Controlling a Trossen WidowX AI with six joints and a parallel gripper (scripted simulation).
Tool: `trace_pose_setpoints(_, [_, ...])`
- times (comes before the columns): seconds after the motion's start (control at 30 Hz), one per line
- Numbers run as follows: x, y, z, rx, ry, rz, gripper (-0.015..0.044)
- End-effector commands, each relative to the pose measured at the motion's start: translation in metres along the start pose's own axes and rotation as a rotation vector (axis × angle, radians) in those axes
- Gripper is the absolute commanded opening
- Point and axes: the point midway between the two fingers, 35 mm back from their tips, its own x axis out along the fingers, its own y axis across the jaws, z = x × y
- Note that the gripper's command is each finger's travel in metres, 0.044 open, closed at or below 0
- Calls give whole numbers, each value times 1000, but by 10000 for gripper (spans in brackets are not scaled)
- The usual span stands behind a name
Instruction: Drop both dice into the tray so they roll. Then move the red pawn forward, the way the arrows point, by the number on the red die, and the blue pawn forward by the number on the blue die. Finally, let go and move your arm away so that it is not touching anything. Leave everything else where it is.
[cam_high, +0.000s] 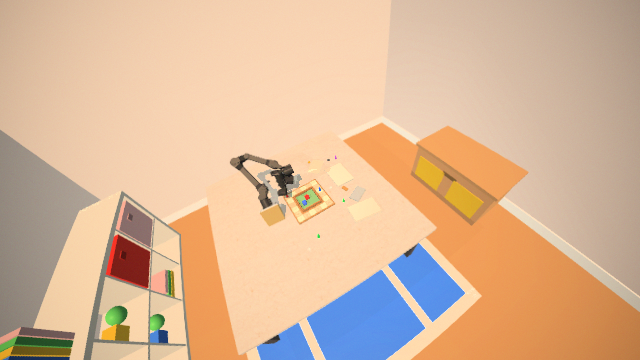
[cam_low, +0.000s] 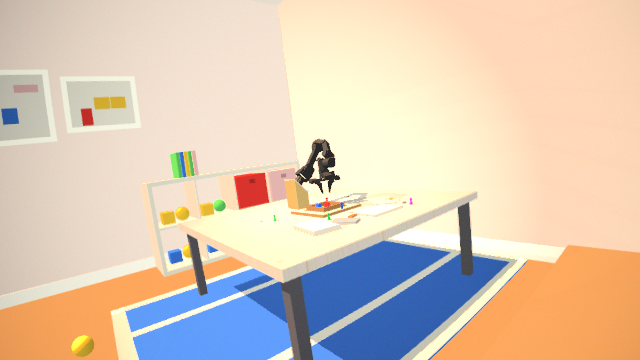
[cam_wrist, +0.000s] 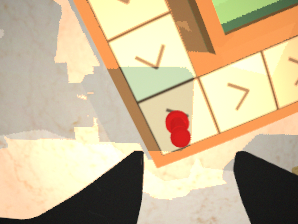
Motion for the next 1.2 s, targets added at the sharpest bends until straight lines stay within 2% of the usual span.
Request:
trace_pose_setpoints(0.0, [11, 0, -3, 1, 7, 6, 200])
trace_pose_setpoints(1.0, [53, 1, -4, 1, 8, 8, 200])
trace_pose_setpoints(1.17, [53, 1, -4, 1, 8, 8, 69])
